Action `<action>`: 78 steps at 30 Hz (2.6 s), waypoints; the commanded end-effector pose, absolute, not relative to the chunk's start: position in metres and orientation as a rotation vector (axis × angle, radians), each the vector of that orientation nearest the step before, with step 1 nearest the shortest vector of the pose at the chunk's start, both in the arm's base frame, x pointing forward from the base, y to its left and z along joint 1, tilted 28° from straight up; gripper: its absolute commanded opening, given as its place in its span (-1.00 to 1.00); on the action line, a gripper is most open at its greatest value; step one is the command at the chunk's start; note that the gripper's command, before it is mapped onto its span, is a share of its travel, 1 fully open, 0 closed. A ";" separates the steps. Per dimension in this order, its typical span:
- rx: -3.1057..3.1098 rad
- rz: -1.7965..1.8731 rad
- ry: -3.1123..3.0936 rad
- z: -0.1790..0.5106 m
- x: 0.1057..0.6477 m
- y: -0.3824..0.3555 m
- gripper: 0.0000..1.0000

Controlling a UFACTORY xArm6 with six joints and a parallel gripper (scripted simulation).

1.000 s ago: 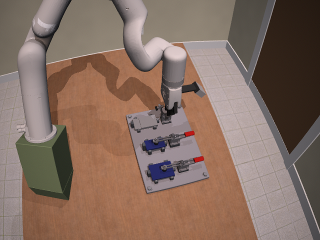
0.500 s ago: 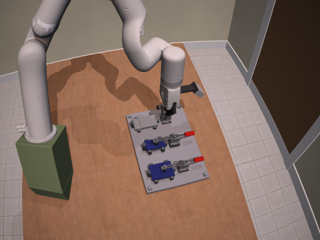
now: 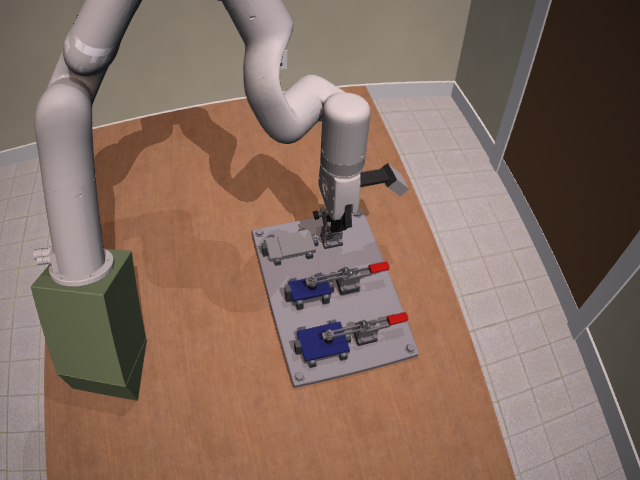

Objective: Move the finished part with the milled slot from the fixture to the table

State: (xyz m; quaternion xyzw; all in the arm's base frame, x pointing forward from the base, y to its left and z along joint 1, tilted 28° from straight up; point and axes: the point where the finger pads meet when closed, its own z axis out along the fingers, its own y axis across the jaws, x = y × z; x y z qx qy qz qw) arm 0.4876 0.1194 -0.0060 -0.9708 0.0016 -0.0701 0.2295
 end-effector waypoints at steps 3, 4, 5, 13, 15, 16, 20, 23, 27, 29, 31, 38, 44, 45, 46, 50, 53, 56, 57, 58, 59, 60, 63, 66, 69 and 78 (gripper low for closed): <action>-2.671 -0.196 0.004 -0.005 0.488 0.119 -1.00; -2.671 -0.196 0.004 -0.005 0.488 0.119 -1.00; -2.671 -0.196 0.004 -0.005 0.488 0.119 -1.00; -2.671 -0.196 0.004 -0.005 0.488 0.119 -1.00; -2.671 -0.196 0.004 -0.005 0.488 0.119 -1.00; -2.671 -0.196 0.004 -0.005 0.488 0.119 -1.00; -2.671 -0.196 0.004 -0.005 0.487 0.119 -1.00; -2.671 -0.196 0.004 -0.005 0.486 0.119 -1.00; -2.671 -0.196 0.004 -0.006 0.485 0.119 -1.00; -2.671 -0.196 0.004 -0.006 0.485 0.119 -1.00; -2.671 -0.196 0.004 -0.006 0.485 0.119 -1.00; -2.671 -0.196 0.004 -0.006 0.484 0.119 -1.00; -2.671 -0.196 0.004 -0.006 0.484 0.119 -1.00; -2.671 -0.196 0.004 -0.006 0.484 0.119 -1.00; -2.671 -0.196 0.004 -0.006 0.484 0.119 -1.00; -2.671 -0.197 0.004 -0.006 0.484 0.119 -0.05; -2.671 -0.197 0.005 -0.006 0.485 0.119 -0.05; -2.671 -0.198 0.005 -0.005 0.485 0.119 -0.05; -2.671 -0.198 0.005 -0.005 0.485 0.119 -0.05; -2.671 -0.198 0.005 -0.005 0.485 0.119 -0.05; -2.671 -0.198 0.005 -0.005 0.485 0.119 -0.05; -2.671 -0.198 0.005 -0.005 0.485 0.119 -0.05; -2.671 -0.198 0.005 -0.005 0.485 0.119 -0.05; -2.671 -0.198 0.005 -0.005 0.485 0.119 -0.05; -2.671 -0.197 0.005 -0.005 0.485 0.119 -0.05; -2.671 -0.196 0.004 -0.006 0.484 0.119 -0.05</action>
